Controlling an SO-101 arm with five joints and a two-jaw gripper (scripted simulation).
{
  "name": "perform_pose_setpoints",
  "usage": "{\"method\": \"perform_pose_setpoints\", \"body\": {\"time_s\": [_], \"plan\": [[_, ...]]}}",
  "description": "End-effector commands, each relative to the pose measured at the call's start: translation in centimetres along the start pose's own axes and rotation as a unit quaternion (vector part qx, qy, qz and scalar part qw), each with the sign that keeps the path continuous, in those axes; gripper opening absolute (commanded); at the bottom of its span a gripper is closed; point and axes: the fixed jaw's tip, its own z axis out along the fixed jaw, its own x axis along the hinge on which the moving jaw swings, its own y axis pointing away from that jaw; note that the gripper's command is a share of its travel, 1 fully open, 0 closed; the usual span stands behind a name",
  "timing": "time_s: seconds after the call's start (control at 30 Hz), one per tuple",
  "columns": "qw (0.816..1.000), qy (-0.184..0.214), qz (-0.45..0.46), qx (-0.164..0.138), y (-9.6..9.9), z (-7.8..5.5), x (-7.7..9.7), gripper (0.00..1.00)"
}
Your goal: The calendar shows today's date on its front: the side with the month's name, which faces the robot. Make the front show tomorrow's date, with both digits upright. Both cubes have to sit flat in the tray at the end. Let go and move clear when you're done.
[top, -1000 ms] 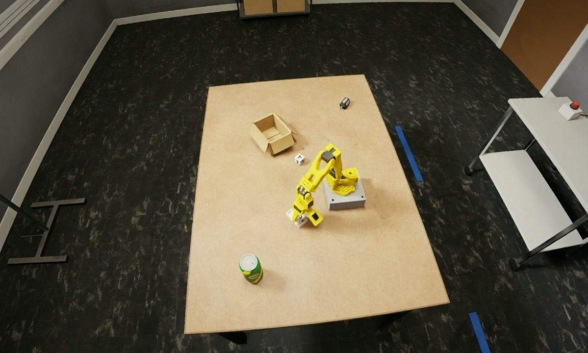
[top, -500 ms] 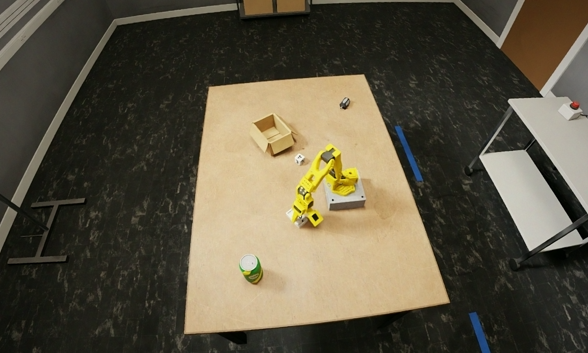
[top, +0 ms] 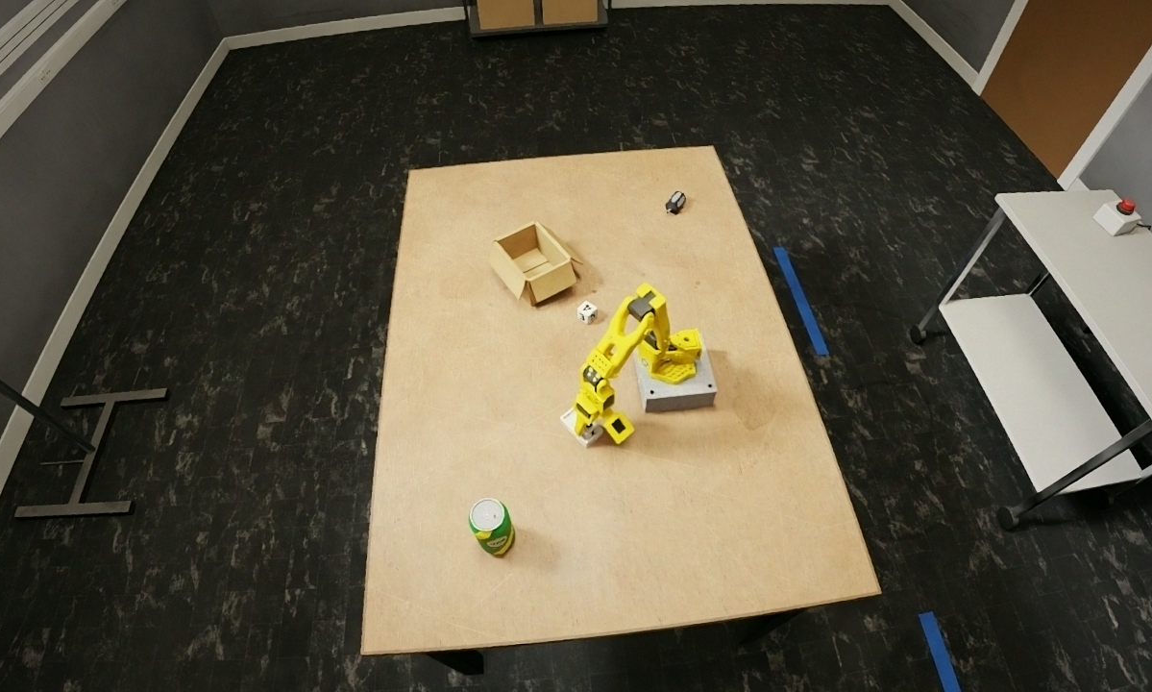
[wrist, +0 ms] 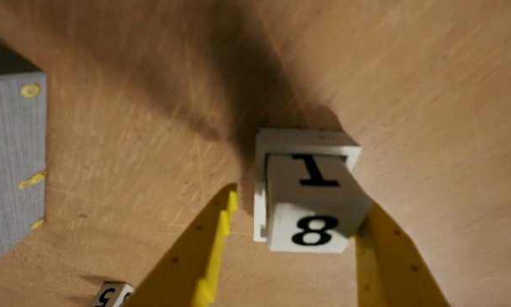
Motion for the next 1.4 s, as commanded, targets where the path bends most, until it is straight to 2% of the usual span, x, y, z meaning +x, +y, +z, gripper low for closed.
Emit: {"method": "perform_pose_setpoints", "body": {"time_s": [0.0, 0.33, 1.13, 1.37], "plan": [[1.000, -0.001, -0.001, -0.003, -0.15, 0.11, -0.21, 0.29], [1.000, -0.001, -0.001, -0.003, -0.55, 0.11, -0.22, 0.24], [1.000, -0.001, -0.001, -0.003, -0.76, 0.11, -0.22, 0.20], [1.000, -0.001, -0.001, -0.003, -0.76, 0.11, -0.22, 0.14]]}}
